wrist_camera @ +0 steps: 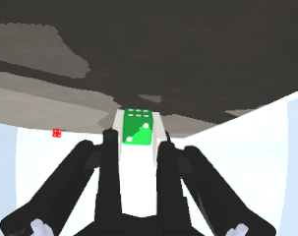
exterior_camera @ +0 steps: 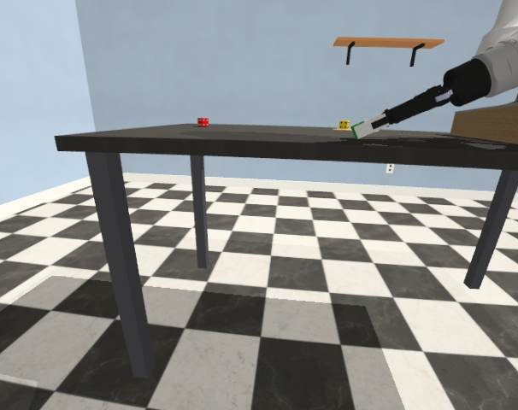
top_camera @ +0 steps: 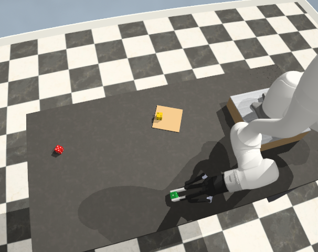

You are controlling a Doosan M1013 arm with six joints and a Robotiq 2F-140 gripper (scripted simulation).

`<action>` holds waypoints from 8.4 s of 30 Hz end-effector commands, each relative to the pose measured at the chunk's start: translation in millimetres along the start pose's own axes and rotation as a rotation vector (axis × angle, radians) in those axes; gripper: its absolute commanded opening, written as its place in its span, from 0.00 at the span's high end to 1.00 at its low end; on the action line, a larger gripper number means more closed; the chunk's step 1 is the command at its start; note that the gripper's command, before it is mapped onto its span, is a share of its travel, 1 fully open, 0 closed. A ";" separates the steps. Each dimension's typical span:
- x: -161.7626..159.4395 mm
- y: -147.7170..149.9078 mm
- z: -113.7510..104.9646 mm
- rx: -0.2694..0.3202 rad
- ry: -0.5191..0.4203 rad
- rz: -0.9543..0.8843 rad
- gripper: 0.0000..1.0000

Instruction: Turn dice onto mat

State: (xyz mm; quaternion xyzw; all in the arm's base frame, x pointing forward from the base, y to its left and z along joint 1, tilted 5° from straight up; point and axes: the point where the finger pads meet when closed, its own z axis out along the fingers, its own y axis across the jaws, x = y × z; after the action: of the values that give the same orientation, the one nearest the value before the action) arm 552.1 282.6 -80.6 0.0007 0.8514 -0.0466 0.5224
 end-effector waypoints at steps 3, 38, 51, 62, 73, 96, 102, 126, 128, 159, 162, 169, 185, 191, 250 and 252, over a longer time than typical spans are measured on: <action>-0.1 0.0 0.0 0.000 0.000 0.000 0.76; -0.1 0.0 0.0 0.000 0.000 0.000 0.65; -0.1 0.0 0.0 0.000 0.000 0.000 0.65; -0.1 0.0 0.0 0.000 0.000 0.000 0.65; -0.1 0.0 0.0 0.000 0.000 0.000 0.65; -0.1 0.0 -45.1 0.000 0.000 0.000 0.65; -0.1 0.0 -50.0 0.000 0.000 0.000 0.65; -52.8 0.0 -78.1 0.000 0.000 0.000 0.65; -53.0 0.0 -78.2 0.000 0.000 0.000 0.65; -59.9 -127.7 -48.1 0.526 0.538 -0.140 0.65; -57.1 -126.1 -49.8 0.523 0.609 -0.137 0.65; -55.2 -100.2 -54.2 0.427 0.852 -0.104 0.65; -107.2 -9.9 -44.7 0.039 1.079 -0.007 0.65; -116.1 -0.8 -42.7 -0.003 1.084 0.002 0.65; -85.1 0.1 -41.5 -0.120 1.078 -0.199 0.65; -84.9 0.1 -41.4 -0.120 1.078 -0.199 0.65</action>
State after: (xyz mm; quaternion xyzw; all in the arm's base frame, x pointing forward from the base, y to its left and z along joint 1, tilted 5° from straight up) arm 553.9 290.1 13.6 -0.0858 0.9955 -0.0405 0.0046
